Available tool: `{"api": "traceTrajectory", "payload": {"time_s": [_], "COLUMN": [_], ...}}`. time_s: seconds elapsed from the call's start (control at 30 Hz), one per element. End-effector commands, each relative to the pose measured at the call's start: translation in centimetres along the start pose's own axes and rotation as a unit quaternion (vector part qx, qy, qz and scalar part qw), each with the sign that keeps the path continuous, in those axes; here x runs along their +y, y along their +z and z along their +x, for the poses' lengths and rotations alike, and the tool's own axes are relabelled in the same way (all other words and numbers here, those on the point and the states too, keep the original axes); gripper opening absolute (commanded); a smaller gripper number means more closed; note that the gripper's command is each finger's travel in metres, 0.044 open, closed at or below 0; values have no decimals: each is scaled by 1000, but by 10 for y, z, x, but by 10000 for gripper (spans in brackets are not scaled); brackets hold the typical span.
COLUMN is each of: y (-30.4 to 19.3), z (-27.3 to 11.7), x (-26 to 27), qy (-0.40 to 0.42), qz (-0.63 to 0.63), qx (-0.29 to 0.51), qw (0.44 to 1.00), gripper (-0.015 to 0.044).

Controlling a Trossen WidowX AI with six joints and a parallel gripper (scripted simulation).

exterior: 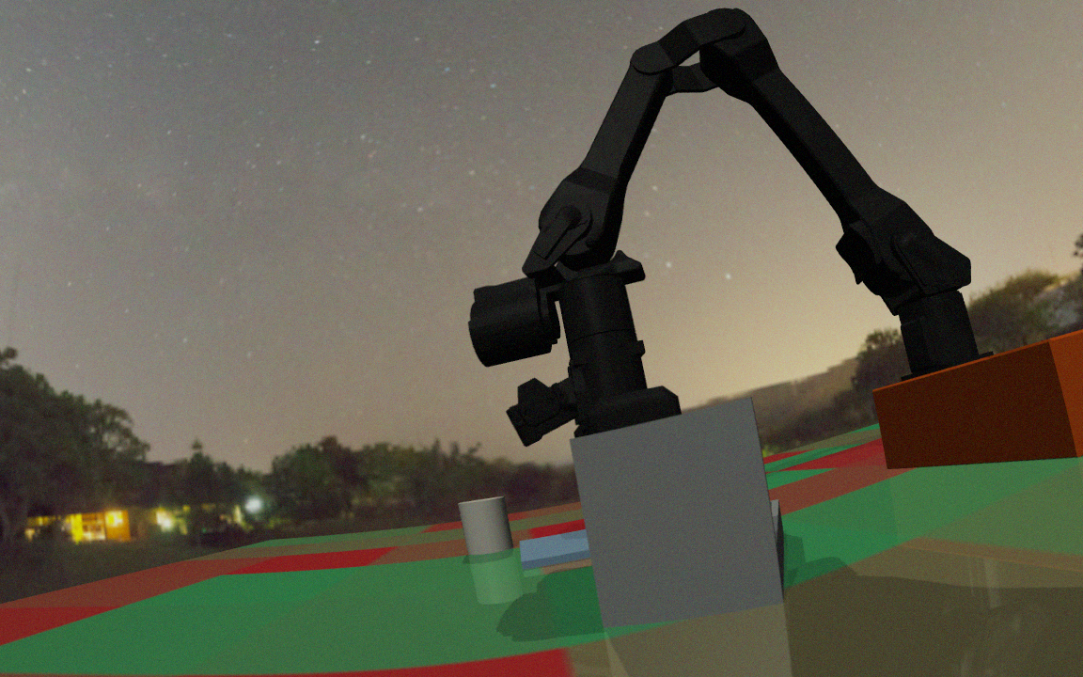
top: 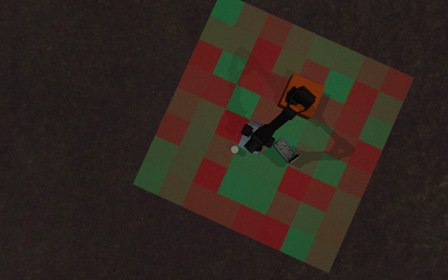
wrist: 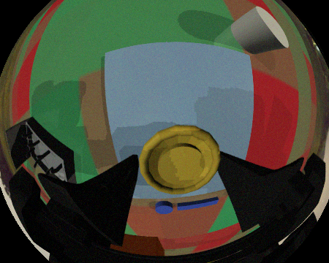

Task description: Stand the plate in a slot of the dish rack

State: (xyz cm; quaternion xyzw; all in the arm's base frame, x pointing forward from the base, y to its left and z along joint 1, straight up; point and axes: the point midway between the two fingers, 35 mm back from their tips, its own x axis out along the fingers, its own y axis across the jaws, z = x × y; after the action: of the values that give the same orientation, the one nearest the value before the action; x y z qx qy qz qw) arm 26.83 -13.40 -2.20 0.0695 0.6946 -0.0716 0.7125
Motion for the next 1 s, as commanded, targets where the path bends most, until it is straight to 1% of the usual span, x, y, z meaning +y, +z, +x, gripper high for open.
{"api": "traceTrajectory", "payload": {"time_s": [0.0, 0.17, 0.27, 0.5, 0.53, 0.97], "y": [0, 0, 1, 10, 11, 18], "z": [1, 1, -3, -38, -44, -108], "x": [-1, -1, -1, -4, -4, -5], "qy": [-3, -3, -3, -3, -3, -3], "qz": [-2, -2, -2, -2, -2, -2], "qx": [0, 0, 0, 0, 0, -1], "qw": [1000, 1000, 1000, 1000, 1000, 1000], "gripper": [305, 272, 193, 10, 0, 0]}}
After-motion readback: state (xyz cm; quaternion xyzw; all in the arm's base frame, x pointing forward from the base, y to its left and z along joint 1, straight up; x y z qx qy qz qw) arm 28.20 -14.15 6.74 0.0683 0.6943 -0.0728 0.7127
